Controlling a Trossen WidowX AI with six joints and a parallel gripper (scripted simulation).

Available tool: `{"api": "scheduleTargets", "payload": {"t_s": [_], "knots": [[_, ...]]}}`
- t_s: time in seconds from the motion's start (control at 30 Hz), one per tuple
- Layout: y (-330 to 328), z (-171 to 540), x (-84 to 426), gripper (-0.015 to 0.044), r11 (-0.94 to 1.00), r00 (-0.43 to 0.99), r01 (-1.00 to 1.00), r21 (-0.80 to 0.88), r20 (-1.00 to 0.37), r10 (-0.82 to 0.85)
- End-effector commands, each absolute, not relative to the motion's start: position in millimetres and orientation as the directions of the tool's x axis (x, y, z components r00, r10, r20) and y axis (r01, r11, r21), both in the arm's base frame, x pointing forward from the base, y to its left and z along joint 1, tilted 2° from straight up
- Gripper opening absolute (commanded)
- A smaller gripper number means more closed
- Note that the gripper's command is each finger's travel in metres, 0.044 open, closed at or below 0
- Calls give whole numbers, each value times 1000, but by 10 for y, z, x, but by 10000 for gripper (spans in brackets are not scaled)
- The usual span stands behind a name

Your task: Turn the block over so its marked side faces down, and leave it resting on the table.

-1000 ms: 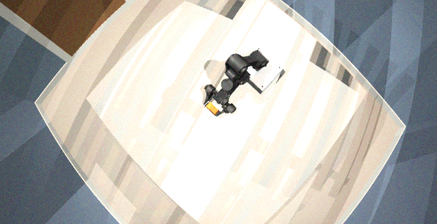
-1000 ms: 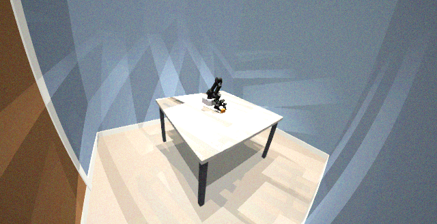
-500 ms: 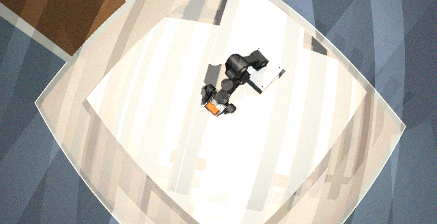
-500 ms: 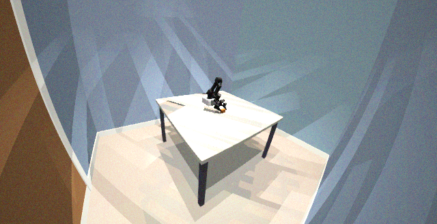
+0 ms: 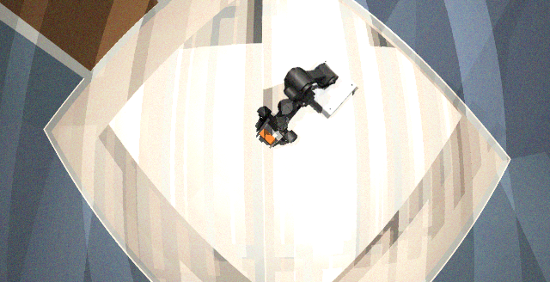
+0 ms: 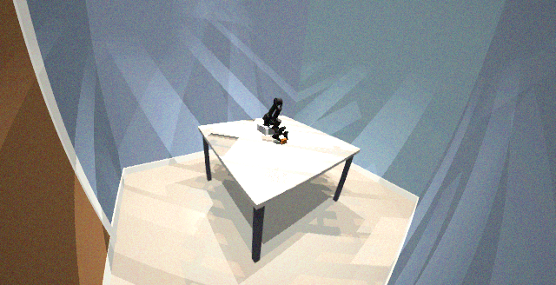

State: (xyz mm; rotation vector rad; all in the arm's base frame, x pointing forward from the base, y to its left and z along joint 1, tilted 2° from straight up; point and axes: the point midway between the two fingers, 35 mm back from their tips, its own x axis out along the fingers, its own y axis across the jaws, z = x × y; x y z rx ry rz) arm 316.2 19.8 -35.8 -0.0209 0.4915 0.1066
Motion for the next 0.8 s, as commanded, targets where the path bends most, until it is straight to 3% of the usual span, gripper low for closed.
{"api": "scheduleTargets", "payload": {"t_s": [0.0, 0.27, 0.77], "knots": [[202, -376, 3254, 440, 994, 846, -106, 12, -524, 97], [194, -168, 3349, 440, 995, 697, -103, 15, -712, 83], [180, 373, 3181, 440, 995, 593, -104, 13, -802, 72]]}}
